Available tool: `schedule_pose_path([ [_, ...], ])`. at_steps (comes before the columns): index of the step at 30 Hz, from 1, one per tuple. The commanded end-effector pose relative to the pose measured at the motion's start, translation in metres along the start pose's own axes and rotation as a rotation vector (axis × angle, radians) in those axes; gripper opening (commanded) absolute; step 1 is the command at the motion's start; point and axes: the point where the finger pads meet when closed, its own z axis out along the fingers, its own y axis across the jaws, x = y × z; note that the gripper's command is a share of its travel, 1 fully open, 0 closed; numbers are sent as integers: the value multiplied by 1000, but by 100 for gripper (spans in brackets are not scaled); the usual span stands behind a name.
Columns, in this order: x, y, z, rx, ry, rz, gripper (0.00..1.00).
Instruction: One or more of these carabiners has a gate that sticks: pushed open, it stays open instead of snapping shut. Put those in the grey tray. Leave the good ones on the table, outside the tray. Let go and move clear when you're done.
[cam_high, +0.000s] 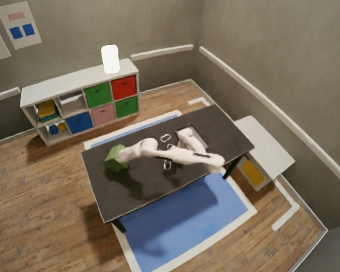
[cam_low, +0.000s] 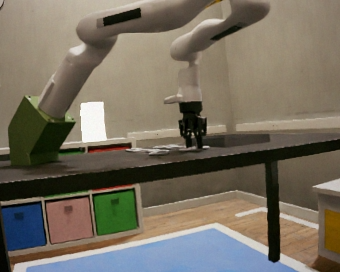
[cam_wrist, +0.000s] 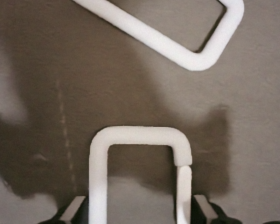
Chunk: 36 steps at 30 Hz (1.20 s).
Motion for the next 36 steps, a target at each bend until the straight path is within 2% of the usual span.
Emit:
schedule_pose_path([
  [1, 0, 0, 0, 1, 1, 0, 63],
  [36, -1, 0, -1, 0, -2, 0, 59],
])
